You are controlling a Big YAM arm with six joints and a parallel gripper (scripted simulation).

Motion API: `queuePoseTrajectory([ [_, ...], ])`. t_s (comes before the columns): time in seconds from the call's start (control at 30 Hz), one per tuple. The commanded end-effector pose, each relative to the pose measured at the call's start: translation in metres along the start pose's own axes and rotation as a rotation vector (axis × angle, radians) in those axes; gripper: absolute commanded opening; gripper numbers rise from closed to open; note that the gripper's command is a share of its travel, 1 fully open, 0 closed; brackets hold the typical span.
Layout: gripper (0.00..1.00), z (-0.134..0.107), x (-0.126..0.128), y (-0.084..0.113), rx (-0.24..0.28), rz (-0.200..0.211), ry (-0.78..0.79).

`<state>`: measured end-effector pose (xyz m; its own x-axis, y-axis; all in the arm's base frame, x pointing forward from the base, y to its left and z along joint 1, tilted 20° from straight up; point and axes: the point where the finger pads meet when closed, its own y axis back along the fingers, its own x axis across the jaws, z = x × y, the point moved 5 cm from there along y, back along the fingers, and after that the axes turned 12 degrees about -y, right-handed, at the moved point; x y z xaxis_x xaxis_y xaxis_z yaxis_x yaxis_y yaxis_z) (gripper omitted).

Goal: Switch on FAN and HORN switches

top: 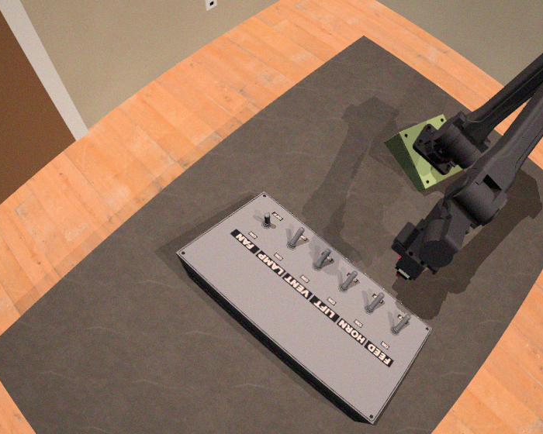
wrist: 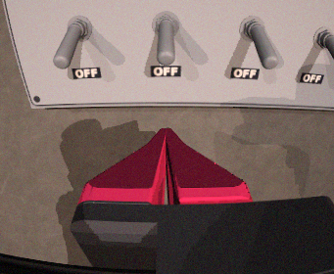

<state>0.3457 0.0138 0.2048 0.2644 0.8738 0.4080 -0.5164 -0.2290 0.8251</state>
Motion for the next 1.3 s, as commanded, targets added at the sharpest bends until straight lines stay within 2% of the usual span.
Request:
queuePoseTrajectory([
  [0.0,0.0,0.005,0.005,-0.012,-0.018,0.01,-0.003],
  [0.27,0.0,0.006,0.006,-0.034,-0.02,0.011,-0.002],
  [0.33,0.0,0.006,0.006,-0.034,-0.02,0.011,-0.002],
  [0.37,0.0,0.012,0.004,-0.029,-0.043,0.014,-0.01],
  [0.4,0.0,0.009,0.003,-0.037,-0.027,0.008,-0.01],
  [0.53,0.0,0.005,0.005,-0.044,-0.018,0.01,-0.003],
  [0.77,0.0,0.012,0.009,-0.04,-0.043,0.021,0.004],
  [1.27,0.0,0.012,0.008,-0.041,-0.042,0.019,0.002],
])
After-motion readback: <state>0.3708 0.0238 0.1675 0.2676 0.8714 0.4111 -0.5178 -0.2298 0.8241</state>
